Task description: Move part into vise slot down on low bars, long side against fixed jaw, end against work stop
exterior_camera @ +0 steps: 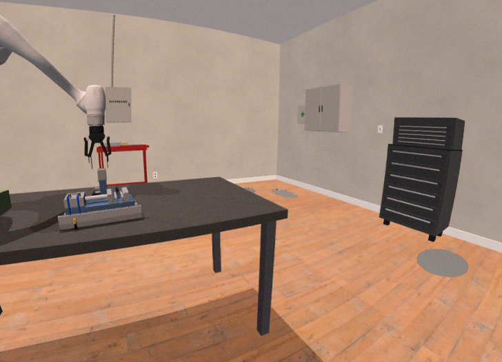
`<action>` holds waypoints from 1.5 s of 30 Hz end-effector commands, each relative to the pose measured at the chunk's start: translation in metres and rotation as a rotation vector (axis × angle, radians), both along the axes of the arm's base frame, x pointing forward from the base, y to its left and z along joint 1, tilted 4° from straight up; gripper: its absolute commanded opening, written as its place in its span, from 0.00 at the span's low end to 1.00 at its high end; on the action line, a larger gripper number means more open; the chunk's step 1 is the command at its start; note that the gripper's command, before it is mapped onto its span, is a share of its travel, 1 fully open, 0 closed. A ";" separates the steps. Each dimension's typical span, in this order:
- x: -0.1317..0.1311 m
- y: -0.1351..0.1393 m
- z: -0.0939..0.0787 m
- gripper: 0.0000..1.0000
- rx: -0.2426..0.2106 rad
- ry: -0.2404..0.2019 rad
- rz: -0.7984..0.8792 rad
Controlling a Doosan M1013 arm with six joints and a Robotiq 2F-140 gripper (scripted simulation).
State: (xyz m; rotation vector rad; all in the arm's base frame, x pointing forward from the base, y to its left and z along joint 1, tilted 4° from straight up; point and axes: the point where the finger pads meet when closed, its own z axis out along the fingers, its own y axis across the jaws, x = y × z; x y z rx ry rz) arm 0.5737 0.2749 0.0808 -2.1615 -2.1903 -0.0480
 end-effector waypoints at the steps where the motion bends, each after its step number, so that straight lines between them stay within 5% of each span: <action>1: -0.004 0.002 -0.012 0.51 0.001 0.005 0.003; 45: -0.006 0.007 -0.095 0.51 0.001 0.005 0.003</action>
